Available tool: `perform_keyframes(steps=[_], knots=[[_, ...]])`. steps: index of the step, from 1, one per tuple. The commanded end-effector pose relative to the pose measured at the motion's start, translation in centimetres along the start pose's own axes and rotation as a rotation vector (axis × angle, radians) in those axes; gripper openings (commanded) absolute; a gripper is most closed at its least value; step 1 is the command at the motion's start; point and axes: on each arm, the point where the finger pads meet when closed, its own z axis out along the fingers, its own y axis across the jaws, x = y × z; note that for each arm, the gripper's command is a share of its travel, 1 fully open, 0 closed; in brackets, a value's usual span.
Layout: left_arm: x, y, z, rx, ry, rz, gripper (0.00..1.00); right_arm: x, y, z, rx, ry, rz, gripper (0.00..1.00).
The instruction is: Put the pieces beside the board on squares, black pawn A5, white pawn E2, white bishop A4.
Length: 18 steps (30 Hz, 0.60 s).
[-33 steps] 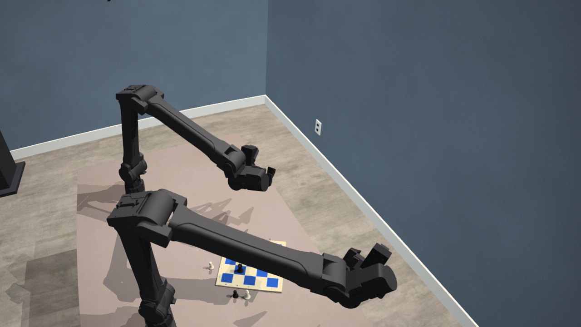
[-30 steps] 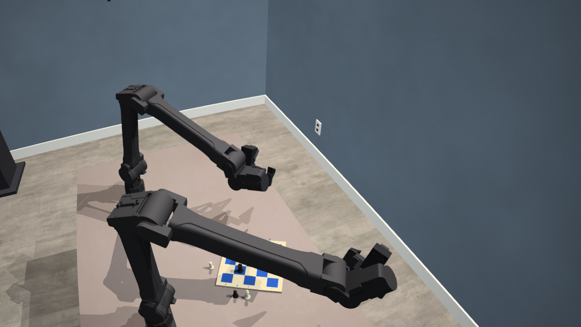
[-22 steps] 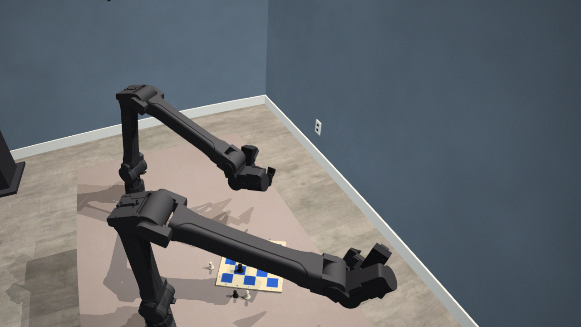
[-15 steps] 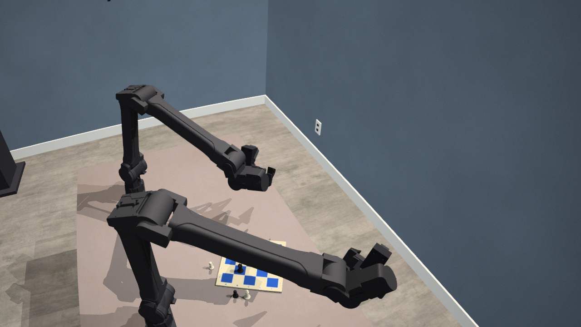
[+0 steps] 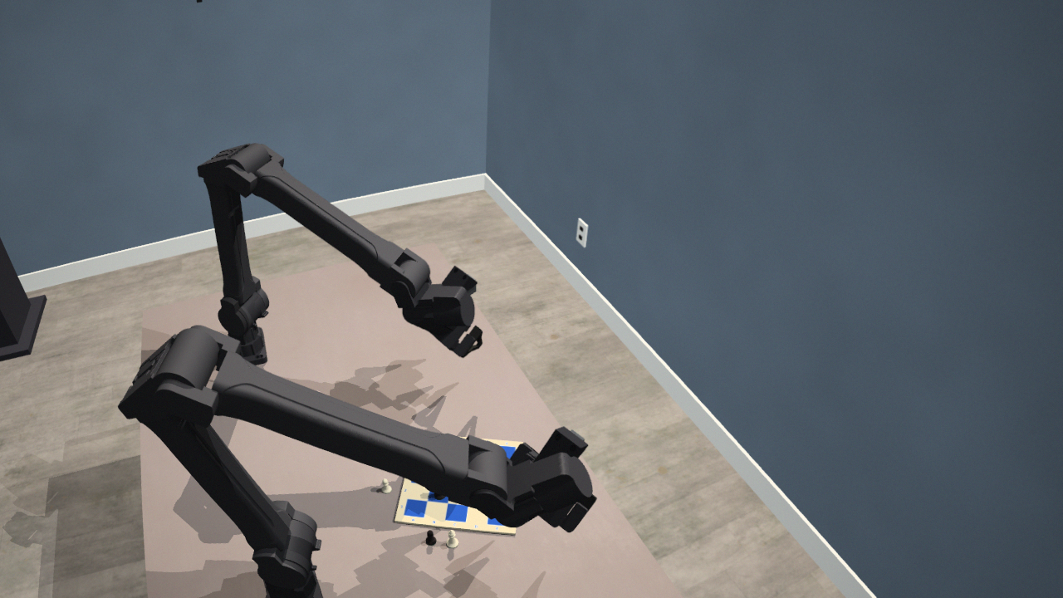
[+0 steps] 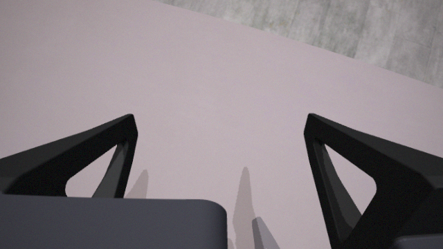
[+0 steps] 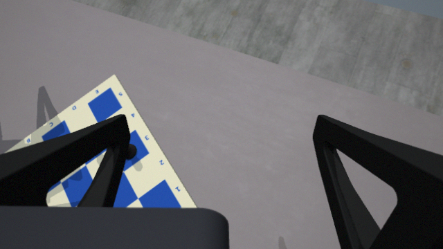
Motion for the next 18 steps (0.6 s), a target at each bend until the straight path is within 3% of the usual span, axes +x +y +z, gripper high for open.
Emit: perform_keyframes(steps=[1,8,16,18], knots=[[-3.3,-0.1,-2.4,0.108,-0.035,0.076,1.00,-2.6,3.0,-1.3,0.027,-0.047,-0.041,1.00],[-1.4,-0.5,-4.7,0.473,0.080,0.314,1.00,4.3,12.8,-0.2,0.058,0.093,-0.019,1.00],[0.3,-0.6,-8.9,0.863,0.044,0.549,1.00,8.0,19.3,0.4,0.092,0.167,-0.037,1.00],[0.3,-0.6,-8.9,0.863,0.044,0.549,1.00,8.0,19.3,0.4,0.092,0.167,-0.037,1.00]])
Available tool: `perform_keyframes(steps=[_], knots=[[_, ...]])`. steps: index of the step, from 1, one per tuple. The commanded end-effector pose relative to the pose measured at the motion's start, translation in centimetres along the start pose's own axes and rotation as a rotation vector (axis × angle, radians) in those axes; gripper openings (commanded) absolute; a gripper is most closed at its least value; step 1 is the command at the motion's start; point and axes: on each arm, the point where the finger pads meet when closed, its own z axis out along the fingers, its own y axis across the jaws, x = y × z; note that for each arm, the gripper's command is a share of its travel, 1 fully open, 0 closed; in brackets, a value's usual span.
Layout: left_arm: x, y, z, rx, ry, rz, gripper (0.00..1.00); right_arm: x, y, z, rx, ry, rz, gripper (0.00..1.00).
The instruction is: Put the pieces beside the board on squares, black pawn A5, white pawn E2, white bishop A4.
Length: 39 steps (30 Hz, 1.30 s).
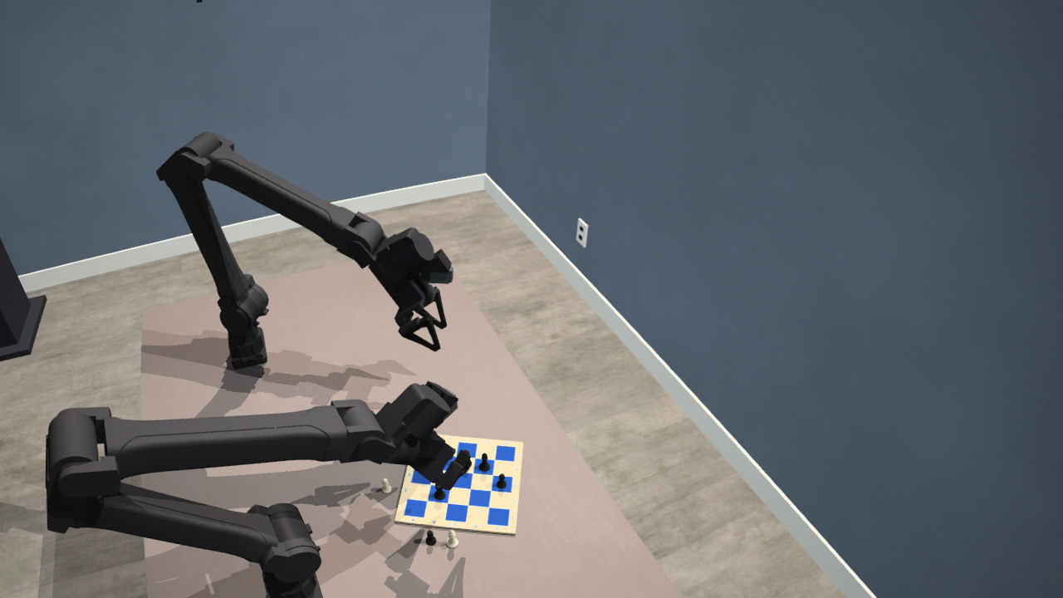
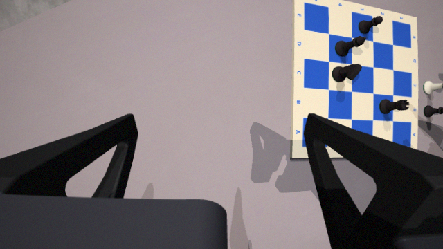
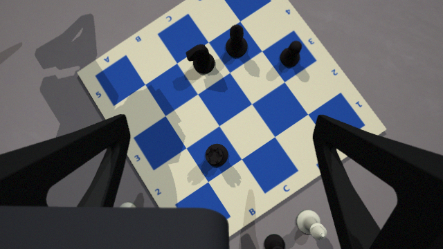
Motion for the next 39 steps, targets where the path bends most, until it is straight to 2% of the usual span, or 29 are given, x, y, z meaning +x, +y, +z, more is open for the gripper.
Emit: perform_keyframes(steps=[1,4,8,15,17,21,25,29,32,34,39], knots=[[-2.7,-1.1,-2.2,0.091,-0.095,0.186,1.00,-1.8,0.6,-0.5,0.023,-0.027,0.068,1.00],[-1.4,-2.6,-3.6,0.236,-0.135,0.313,1.00,0.2,2.8,-0.1,0.032,0.012,0.061,1.00],[-0.4,-4.3,-5.9,0.393,-0.213,0.462,1.00,0.8,4.8,0.2,0.041,0.035,0.050,1.00],[2.0,-6.8,-10.4,0.634,-0.393,0.725,1.00,2.8,7.7,1.2,0.057,0.097,0.036,1.00],[2.0,-6.8,-10.4,0.634,-0.393,0.725,1.00,2.8,7.7,1.2,0.057,0.097,0.036,1.00],[3.4,-7.9,-13.0,0.754,-0.492,0.833,1.00,2.9,8.9,1.2,0.064,0.097,0.015,1.00],[3.5,-8.3,-14.2,0.806,-0.525,0.853,1.00,2.1,9.2,0.8,0.065,0.074,-0.009,1.00],[3.4,-8.8,-14.1,0.829,-0.514,0.842,1.00,2.3,8.2,0.4,0.090,0.077,0.123,1.00],[3.4,-8.8,-14.1,0.829,-0.513,0.840,1.00,3.0,7.2,-0.2,0.124,0.090,0.304,1.00],[3.4,-8.8,-14.1,0.829,-0.513,0.840,1.00,3.0,7.2,-0.2,0.124,0.090,0.304,1.00],[3.4,-8.8,-14.1,0.828,-0.512,0.839,1.00,3.3,4.5,-2.1,0.201,0.100,0.659,1.00]])
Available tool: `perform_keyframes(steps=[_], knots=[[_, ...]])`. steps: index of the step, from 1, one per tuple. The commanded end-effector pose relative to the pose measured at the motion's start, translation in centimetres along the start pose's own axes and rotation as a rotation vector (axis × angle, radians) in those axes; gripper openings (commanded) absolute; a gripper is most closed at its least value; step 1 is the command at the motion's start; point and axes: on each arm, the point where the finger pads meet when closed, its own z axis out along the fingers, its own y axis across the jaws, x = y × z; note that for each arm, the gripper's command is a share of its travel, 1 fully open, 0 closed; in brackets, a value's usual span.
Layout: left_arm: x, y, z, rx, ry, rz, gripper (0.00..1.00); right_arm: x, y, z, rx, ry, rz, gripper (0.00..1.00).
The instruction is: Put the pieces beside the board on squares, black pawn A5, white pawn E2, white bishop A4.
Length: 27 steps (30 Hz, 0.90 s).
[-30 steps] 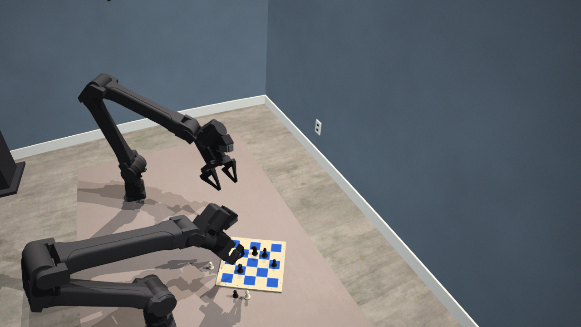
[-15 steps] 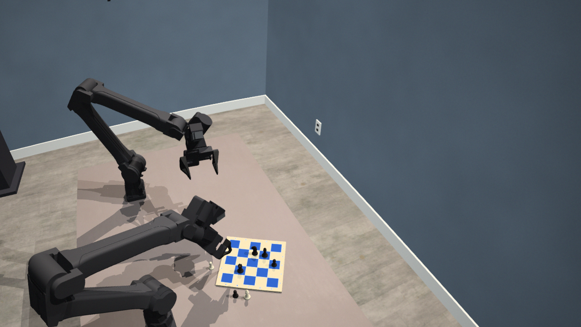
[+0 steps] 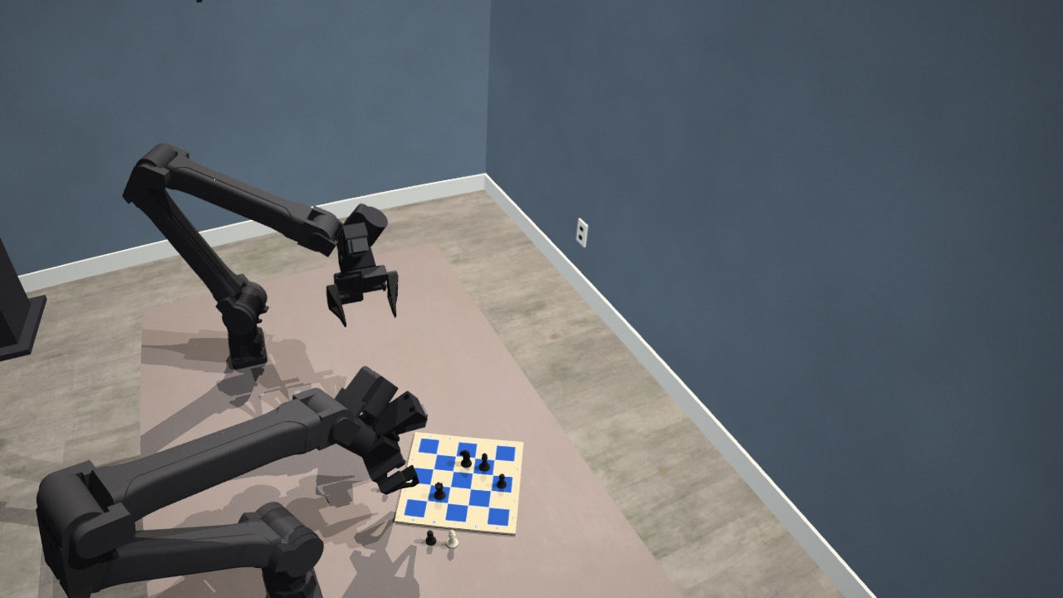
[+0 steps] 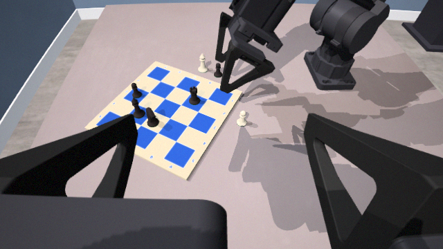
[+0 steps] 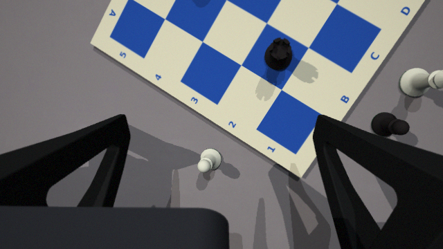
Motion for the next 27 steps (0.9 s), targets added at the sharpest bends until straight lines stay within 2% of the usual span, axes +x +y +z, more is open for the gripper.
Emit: perform_keyframes(steps=[1,10,12,27], knots=[[-2.1,0.7,-0.2,-0.011,-0.026,0.063,1.00,-2.4,-1.0,-2.1,0.024,-0.026,0.309,1.00],[-5.2,1.0,0.9,0.040,-0.093,0.064,1.00,-1.6,-6.5,-3.1,0.138,0.056,0.837,1.00],[-5.2,1.0,0.9,0.040,-0.093,0.064,1.00,-1.6,-6.5,-3.1,0.138,0.056,0.837,1.00],[-9.4,1.1,2.8,0.113,-0.193,0.061,1.00,0.0,-15.9,-5.2,0.319,0.193,1.739,1.00]])
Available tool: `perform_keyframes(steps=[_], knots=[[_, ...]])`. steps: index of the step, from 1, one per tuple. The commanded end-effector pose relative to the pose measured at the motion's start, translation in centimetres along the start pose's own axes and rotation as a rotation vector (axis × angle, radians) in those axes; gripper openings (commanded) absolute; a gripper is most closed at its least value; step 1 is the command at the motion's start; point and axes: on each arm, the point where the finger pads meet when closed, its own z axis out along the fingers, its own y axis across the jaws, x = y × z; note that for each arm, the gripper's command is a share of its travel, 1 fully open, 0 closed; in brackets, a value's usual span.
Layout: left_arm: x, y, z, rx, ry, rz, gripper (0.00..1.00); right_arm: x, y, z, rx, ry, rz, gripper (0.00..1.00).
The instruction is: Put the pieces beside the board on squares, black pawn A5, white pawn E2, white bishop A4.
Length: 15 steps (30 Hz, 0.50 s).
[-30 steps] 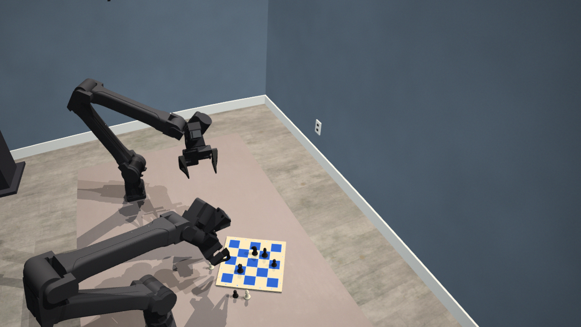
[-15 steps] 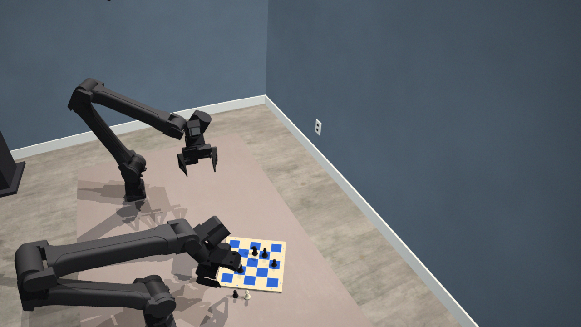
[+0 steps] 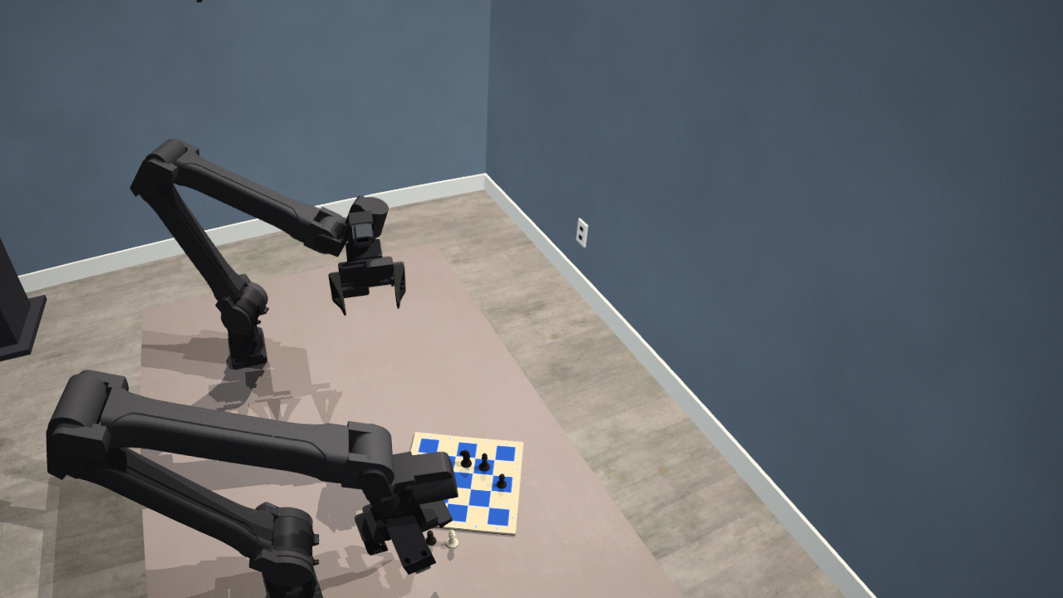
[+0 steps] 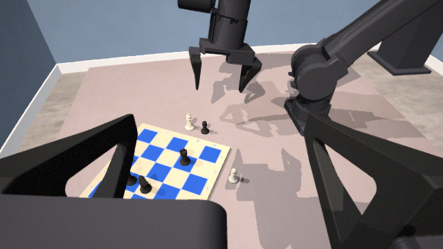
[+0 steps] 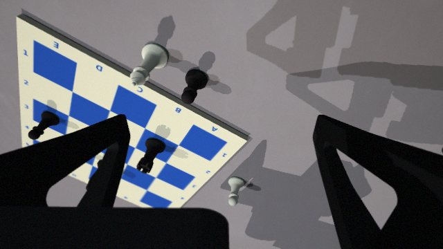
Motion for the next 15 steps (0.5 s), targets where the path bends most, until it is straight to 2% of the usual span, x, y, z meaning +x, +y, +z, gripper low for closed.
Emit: perform_keyframes(steps=[1,4,7,15], knots=[[-3.3,1.4,1.0,0.005,-0.043,0.022,1.00,-1.6,2.1,-2.2,-0.015,0.001,0.181,1.00],[-3.4,1.6,1.5,0.007,-0.044,0.019,1.00,-2.7,1.9,-2.2,0.013,0.021,0.259,1.00],[-3.1,1.8,2.0,0.006,-0.033,0.018,1.00,-3.0,2.1,-1.9,0.045,0.032,0.228,1.00],[-2.0,2.6,2.8,-0.018,0.008,0.013,1.00,-0.4,4.3,0.0,0.105,-0.007,-0.191,1.00]])
